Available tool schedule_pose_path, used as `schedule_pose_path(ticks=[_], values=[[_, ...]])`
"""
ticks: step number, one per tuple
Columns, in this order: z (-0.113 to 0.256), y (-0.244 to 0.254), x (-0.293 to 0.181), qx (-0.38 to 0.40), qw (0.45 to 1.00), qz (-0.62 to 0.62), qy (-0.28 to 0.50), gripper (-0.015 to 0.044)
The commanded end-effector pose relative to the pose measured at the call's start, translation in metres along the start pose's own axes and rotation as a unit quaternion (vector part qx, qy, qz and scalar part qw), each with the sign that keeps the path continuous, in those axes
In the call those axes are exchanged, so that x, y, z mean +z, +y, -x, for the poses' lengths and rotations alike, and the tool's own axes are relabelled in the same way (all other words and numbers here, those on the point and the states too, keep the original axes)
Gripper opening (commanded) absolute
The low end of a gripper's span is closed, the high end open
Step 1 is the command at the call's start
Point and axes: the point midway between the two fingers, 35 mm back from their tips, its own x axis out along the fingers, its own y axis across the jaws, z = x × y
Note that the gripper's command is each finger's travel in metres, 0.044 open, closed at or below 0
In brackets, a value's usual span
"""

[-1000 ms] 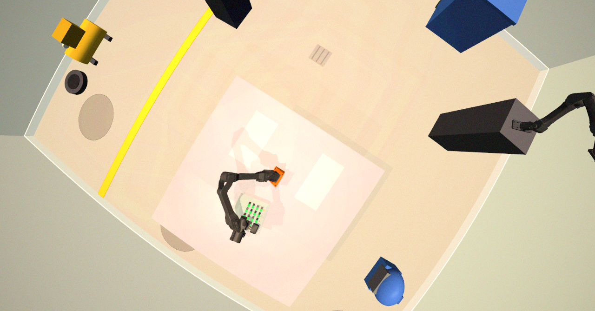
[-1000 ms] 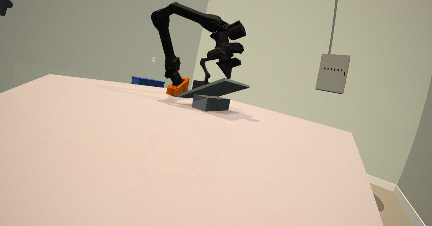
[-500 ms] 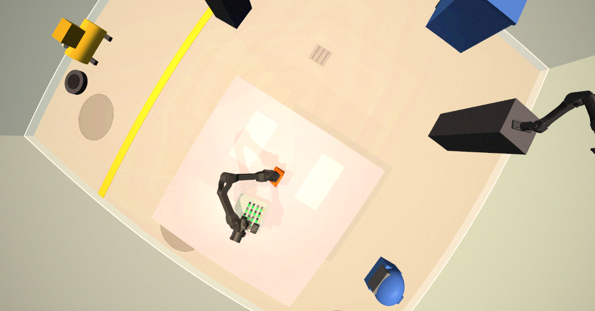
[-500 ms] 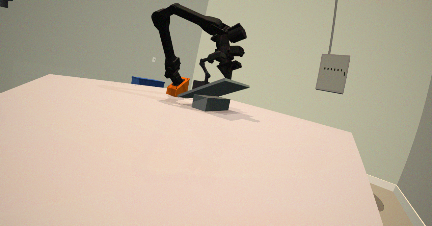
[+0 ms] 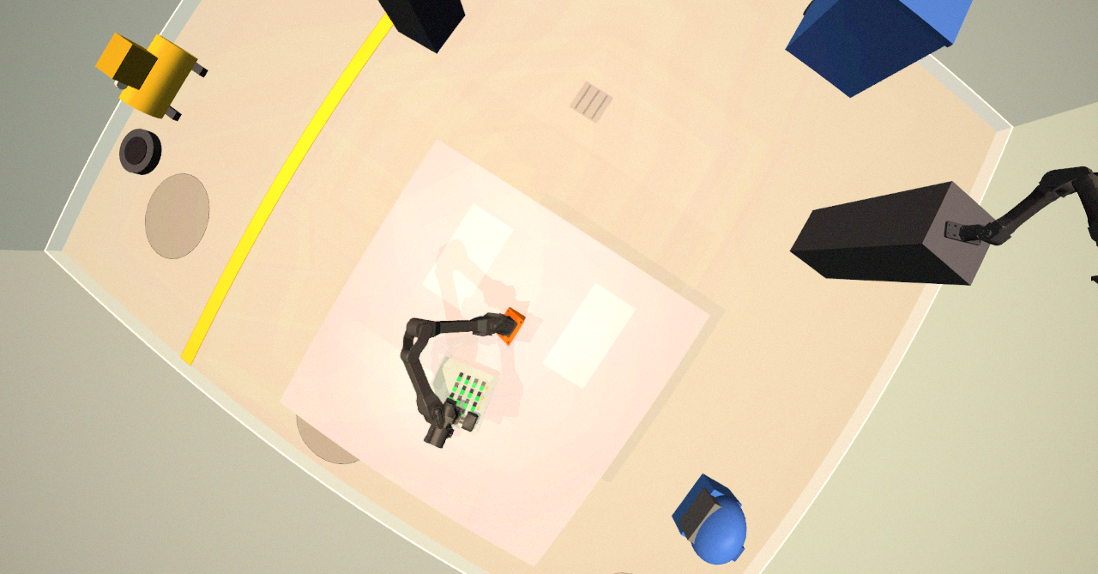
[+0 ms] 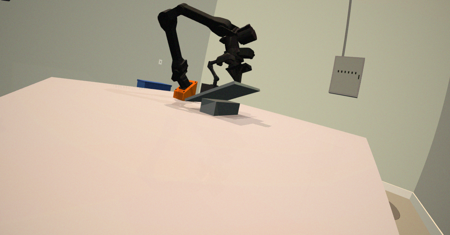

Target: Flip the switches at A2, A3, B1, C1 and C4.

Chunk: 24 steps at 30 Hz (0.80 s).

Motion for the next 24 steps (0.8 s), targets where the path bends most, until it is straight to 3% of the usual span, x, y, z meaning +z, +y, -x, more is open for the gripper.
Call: schedule_pose_path(ticks=[1,24], values=[[-0.0006,0.0009,0.0000,0.002,1.000,0.003,0.000,0.0000],[-0.0037,0.0009,0.0001,0.002,1.000,0.003,0.000,0.0000]])
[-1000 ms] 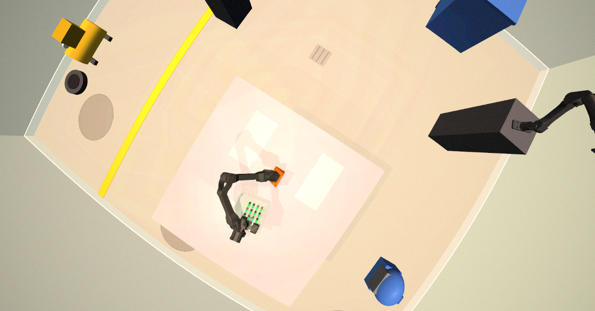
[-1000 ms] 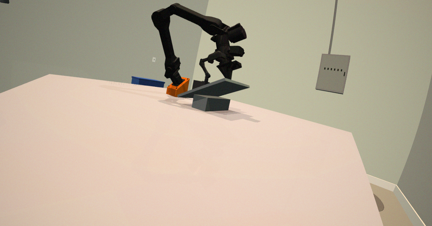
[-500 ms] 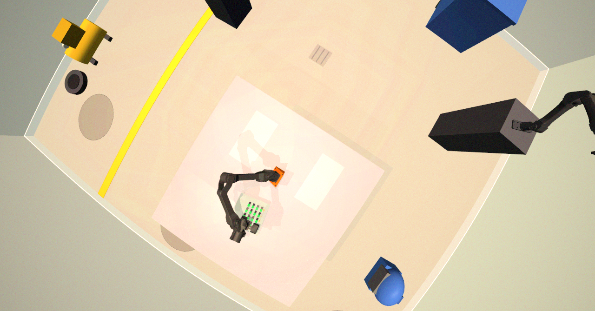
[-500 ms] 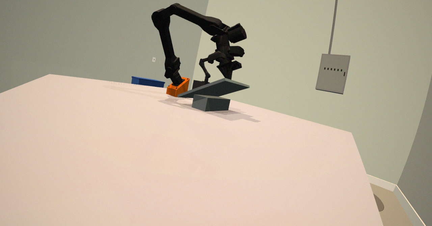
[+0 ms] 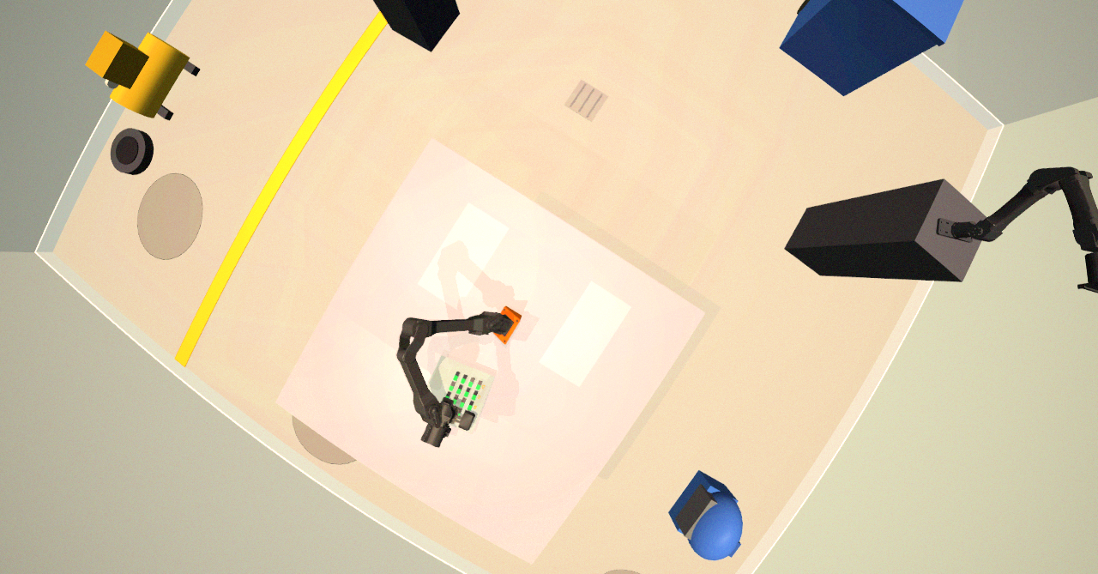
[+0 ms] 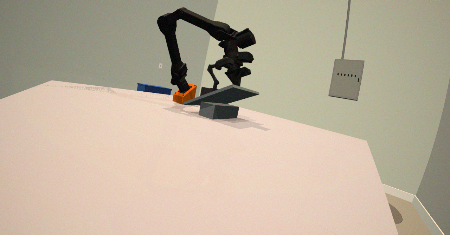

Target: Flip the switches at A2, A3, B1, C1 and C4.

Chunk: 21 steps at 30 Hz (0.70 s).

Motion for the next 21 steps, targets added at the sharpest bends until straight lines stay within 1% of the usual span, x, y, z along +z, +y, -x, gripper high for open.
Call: schedule_pose_path(ticks=[1,20,21], values=[[-0.0012,0.0007,0.0000,0.002,1.000,0.002,0.000,0.0000],[-0.0038,0.0007,0.0000,0.002,1.000,0.002,0.000,0.0000],[0.0006,0.0001,0.0002,0.000,1.000,0.000,0.000,0.0000]])
